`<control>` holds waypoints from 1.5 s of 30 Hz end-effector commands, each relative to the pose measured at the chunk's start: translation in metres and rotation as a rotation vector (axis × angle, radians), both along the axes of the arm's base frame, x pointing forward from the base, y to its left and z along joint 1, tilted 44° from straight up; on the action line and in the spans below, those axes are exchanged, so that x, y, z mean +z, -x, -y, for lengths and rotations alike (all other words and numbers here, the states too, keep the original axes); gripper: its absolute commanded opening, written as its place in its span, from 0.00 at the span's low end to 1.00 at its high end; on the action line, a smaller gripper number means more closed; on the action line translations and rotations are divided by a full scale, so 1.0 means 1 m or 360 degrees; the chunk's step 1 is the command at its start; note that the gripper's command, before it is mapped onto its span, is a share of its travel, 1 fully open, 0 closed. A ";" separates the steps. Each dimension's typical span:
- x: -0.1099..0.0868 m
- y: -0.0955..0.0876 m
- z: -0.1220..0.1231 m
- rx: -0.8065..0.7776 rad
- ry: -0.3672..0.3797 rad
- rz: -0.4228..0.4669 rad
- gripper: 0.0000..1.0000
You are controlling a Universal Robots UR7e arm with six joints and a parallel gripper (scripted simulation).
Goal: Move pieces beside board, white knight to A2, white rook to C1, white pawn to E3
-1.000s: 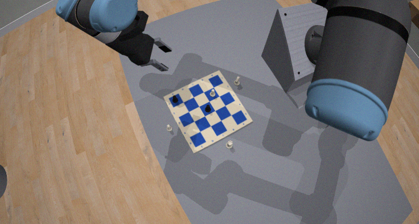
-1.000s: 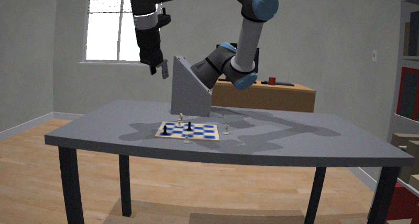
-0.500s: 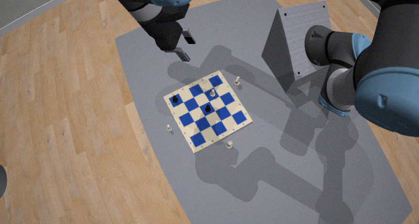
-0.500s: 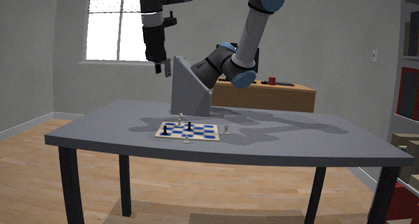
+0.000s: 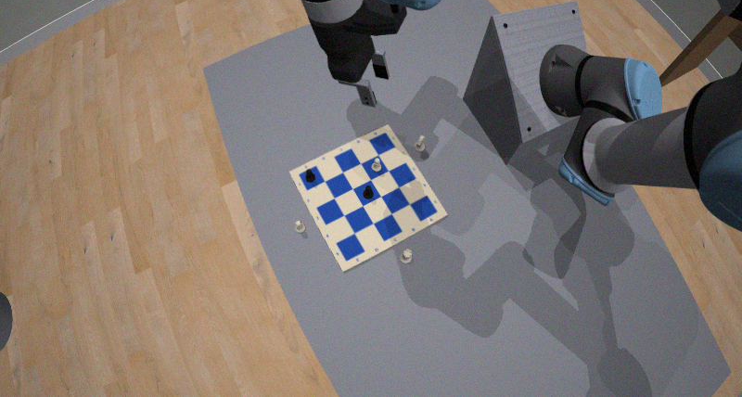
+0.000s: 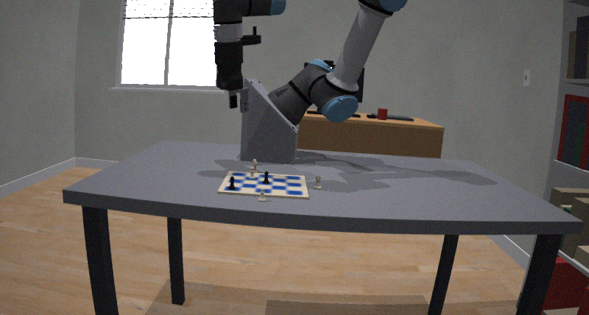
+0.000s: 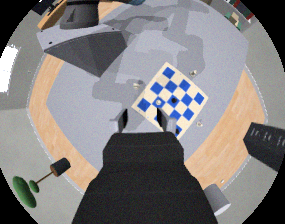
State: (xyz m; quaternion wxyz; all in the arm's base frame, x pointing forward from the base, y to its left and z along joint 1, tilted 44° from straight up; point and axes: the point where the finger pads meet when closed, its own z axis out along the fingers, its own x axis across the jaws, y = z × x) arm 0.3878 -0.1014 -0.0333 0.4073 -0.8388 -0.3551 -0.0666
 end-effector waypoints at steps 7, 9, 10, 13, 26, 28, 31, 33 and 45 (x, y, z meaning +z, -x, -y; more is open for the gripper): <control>-0.002 0.042 -0.024 -0.0207 0.0082 0.0017 1.00; -0.002 0.049 -0.029 -0.0237 0.0090 0.0016 1.00; -0.003 0.052 -0.031 -0.0251 0.0094 0.0016 1.00; -0.003 0.060 -0.038 -0.0289 0.0104 0.0015 1.00; -0.004 0.079 -0.057 -0.0384 0.0128 0.0012 1.00; -0.005 0.081 -0.059 -0.0394 0.0130 0.0011 1.00; -0.005 0.083 -0.061 -0.0404 0.0133 0.0011 1.00; -0.005 0.084 -0.062 -0.0409 0.0134 0.0010 1.00; -0.005 0.086 -0.065 -0.0413 0.0135 0.0009 1.00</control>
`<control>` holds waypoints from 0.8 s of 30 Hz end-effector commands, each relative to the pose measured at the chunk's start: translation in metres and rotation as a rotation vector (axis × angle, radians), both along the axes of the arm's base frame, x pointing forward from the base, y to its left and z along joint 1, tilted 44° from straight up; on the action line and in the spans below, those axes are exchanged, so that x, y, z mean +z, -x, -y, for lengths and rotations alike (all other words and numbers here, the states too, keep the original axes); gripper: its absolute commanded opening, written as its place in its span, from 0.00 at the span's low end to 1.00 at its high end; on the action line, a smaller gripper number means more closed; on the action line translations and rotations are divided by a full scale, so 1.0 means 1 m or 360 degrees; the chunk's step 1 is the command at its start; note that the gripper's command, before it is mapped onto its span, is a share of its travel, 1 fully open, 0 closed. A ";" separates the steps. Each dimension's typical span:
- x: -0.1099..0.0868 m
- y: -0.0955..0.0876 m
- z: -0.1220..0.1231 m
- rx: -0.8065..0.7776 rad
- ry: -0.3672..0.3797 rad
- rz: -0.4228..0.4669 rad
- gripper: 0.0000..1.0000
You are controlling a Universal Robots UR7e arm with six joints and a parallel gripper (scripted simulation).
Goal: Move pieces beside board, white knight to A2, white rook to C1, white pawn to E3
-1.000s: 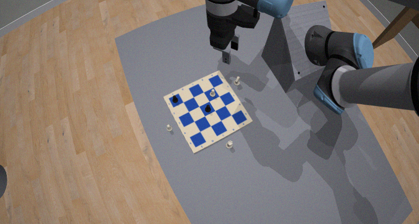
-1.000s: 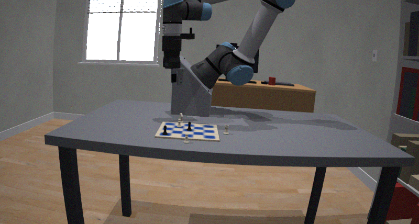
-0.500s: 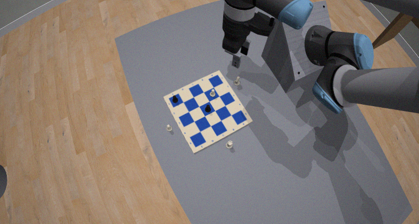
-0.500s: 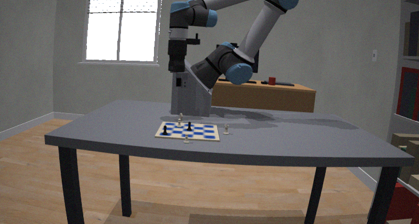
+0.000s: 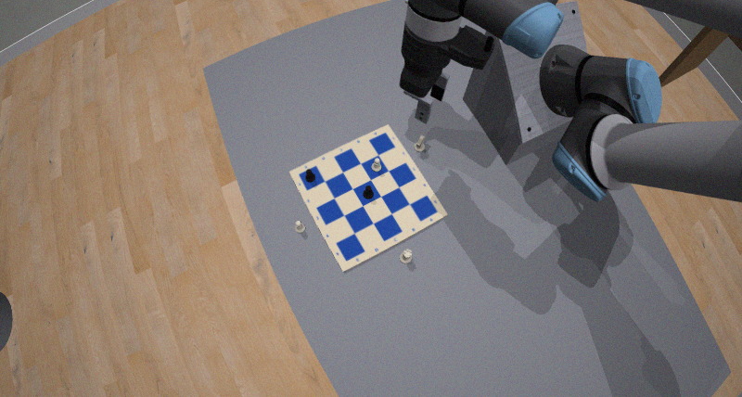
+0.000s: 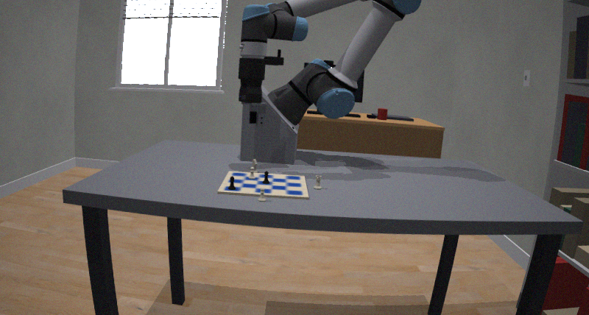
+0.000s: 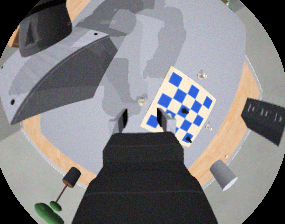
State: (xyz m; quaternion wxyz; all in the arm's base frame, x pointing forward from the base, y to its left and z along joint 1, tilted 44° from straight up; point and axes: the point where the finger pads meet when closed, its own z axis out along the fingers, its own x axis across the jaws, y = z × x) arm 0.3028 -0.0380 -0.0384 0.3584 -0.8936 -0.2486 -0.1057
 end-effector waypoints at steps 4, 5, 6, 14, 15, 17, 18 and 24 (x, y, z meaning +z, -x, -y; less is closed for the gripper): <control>0.000 0.001 -0.001 -0.0004 0.0000 0.0000 1.00; 0.000 0.001 -0.001 -0.0004 0.0000 0.0000 1.00; 0.000 0.001 -0.001 -0.0004 0.0000 0.0000 1.00; 0.000 0.001 -0.001 -0.0002 0.0000 0.0003 1.00; 0.000 0.001 -0.001 0.0001 0.0000 0.0005 1.00; 0.000 0.001 -0.001 0.0012 0.0000 0.0015 1.00; 0.000 0.001 -0.002 0.0020 0.0000 0.0022 1.00; -0.001 0.002 -0.004 0.0096 0.0000 0.0093 1.00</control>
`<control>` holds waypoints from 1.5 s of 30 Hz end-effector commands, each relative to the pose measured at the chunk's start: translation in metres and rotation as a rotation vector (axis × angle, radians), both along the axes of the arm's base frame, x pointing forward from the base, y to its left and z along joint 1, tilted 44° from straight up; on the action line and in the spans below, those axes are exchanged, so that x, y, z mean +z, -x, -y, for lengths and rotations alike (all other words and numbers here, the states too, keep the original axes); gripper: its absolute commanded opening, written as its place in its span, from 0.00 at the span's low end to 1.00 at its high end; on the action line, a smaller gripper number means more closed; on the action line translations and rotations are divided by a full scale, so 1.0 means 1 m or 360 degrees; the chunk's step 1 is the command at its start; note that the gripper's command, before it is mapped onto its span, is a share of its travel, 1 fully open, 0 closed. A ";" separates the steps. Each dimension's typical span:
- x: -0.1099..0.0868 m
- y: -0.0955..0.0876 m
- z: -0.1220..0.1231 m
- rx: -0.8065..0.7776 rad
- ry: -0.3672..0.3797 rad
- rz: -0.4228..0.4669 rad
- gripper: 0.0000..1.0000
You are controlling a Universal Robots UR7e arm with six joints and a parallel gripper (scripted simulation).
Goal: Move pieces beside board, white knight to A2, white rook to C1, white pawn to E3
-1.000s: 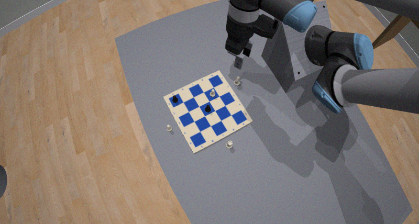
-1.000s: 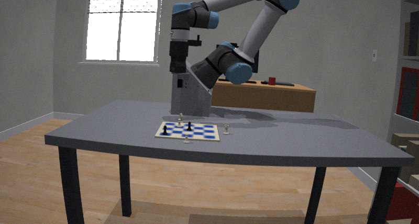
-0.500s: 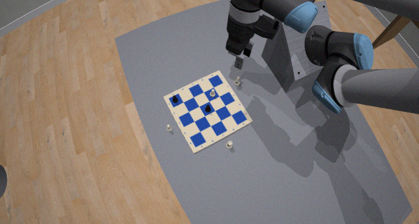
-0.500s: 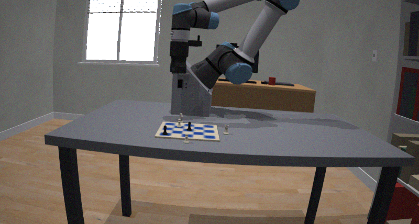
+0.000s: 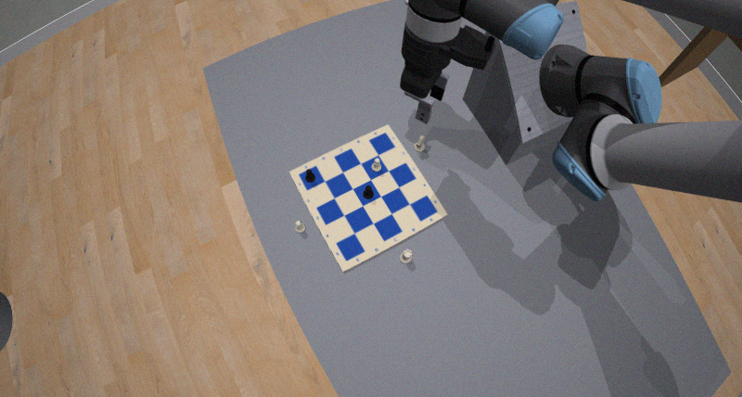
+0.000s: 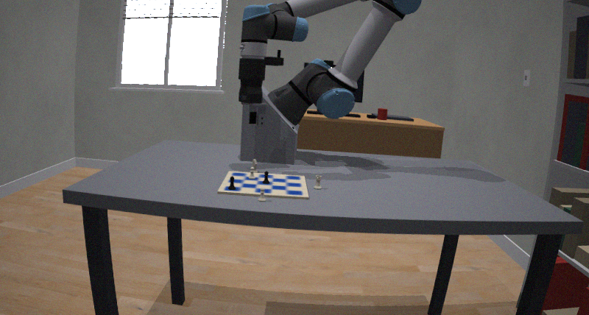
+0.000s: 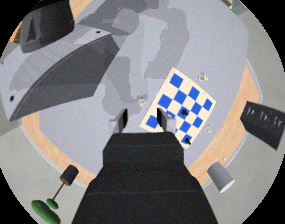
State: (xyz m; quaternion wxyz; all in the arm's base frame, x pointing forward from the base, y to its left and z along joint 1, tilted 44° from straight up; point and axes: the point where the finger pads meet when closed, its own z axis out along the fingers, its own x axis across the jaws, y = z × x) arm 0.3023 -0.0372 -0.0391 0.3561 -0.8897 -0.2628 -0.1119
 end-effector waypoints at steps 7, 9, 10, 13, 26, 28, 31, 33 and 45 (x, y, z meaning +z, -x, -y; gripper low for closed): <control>-0.003 0.003 -0.007 0.0236 0.0002 0.0225 1.00; -0.004 0.004 -0.008 0.0314 0.0004 0.0301 1.00; -0.005 0.004 -0.009 0.0357 0.0004 0.0342 1.00; -0.007 0.005 -0.011 0.0497 0.0007 0.0476 1.00; -0.018 0.006 -0.020 0.1051 0.0016 0.1007 1.00; -0.020 0.006 -0.022 0.1141 0.0018 0.1092 1.00; -0.023 0.005 -0.024 0.1276 0.0021 0.1221 1.00; -0.024 0.004 -0.025 0.1365 0.0022 0.1306 1.00; -0.030 0.002 -0.029 0.1704 0.0025 0.1641 1.00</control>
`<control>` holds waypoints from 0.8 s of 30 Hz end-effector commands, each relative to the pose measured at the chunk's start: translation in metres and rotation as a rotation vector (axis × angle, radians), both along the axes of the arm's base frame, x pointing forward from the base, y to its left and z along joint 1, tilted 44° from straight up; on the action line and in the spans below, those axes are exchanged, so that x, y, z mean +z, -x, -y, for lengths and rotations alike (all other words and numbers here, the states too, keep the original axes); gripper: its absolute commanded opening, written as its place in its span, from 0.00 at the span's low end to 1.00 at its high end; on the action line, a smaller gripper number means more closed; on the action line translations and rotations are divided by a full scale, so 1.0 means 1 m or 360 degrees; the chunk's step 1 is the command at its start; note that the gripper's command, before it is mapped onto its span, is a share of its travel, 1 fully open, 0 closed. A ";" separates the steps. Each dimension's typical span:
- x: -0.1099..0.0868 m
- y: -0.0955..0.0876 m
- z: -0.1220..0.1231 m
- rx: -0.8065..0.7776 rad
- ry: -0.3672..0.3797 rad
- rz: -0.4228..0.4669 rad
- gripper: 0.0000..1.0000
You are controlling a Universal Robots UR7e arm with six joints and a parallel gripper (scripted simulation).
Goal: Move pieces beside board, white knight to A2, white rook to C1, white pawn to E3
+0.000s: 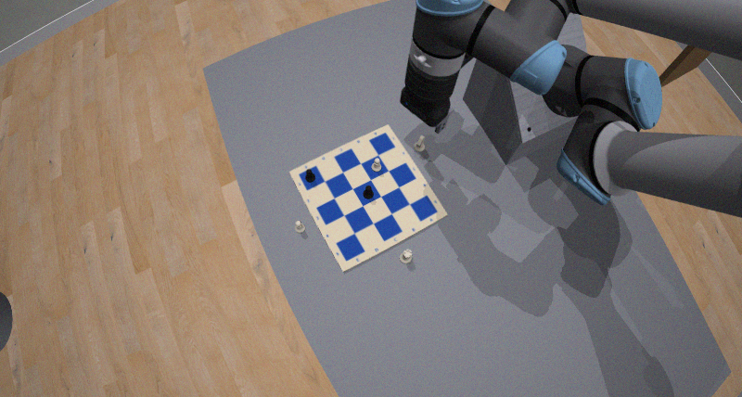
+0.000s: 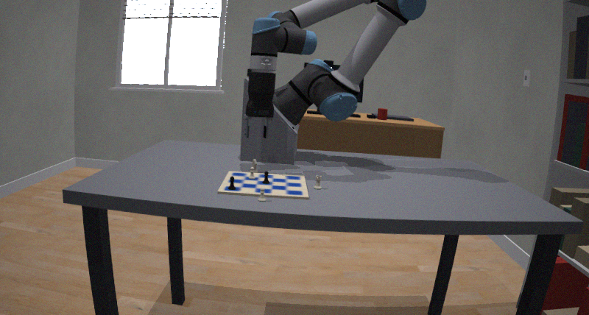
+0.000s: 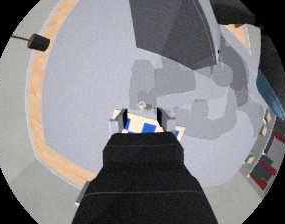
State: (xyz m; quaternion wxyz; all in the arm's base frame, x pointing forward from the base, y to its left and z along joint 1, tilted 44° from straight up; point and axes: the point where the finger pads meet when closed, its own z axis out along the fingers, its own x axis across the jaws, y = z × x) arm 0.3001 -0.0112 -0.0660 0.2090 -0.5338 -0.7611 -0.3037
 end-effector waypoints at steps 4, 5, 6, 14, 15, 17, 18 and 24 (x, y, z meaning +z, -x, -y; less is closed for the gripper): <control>-0.003 -0.001 -0.004 0.0204 -0.0018 0.0209 1.00; -0.003 -0.001 -0.004 0.0210 -0.0018 0.0214 1.00; -0.003 -0.001 -0.004 0.0210 -0.0018 0.0214 1.00; -0.003 -0.002 -0.003 0.0219 -0.0016 0.0223 0.73; -0.003 -0.002 -0.003 0.0219 -0.0016 0.0223 0.73; -0.003 -0.002 -0.003 0.0219 -0.0016 0.0223 0.73; -0.003 -0.002 -0.003 0.0219 -0.0016 0.0223 0.73; -0.003 -0.002 -0.003 0.0219 -0.0016 0.0222 0.73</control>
